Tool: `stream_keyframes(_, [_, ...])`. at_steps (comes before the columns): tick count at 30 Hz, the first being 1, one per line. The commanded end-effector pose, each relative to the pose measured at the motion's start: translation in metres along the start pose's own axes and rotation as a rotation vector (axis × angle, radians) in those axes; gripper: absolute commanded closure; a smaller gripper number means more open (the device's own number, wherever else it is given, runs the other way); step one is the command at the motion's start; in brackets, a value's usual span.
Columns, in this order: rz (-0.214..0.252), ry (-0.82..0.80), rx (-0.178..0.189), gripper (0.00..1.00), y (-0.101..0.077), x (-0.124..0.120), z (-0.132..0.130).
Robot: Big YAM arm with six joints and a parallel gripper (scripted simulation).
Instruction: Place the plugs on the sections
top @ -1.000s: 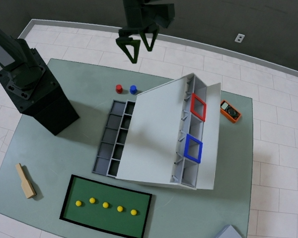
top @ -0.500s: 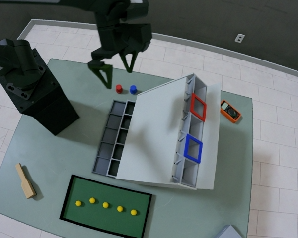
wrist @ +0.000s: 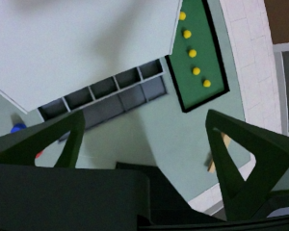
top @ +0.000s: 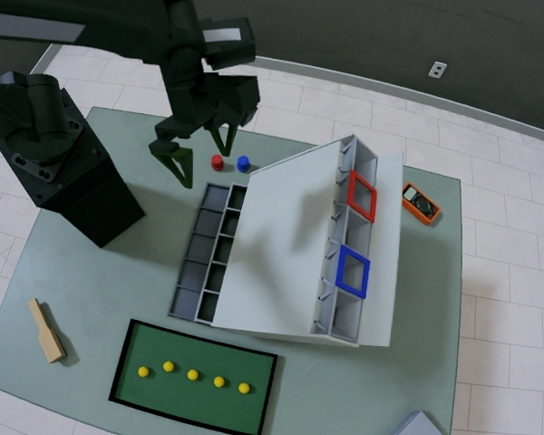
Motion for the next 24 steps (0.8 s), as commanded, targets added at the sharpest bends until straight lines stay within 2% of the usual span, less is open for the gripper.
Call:
stream_keyframes(1, [-0.003,-0.003,0.001,0.0,0.017,-0.002,0.01])
stream_keyframes(4, [-0.002,0.007,-0.001,0.0,0.03,-0.007,0.017])
stream_keyframes(6, [-0.002,0.007,-0.001,0.0,0.03,-0.007,0.017])
stream_keyframes(21, [-0.003,0.016,0.001,0.0,0.083,-0.03,0.027])
stream_keyframes(24, [-0.003,0.018,0.001,0.0,0.085,-0.031,0.028])
Point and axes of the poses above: the point where the finger pads meet when closed, its own y axis out along the fingers, its own z axis across the jaws, x = y × z, the point moved 10 cm from there along -y, back along the fingers, and after that the axes turned 1 degree about y, right-handed, at the moved point
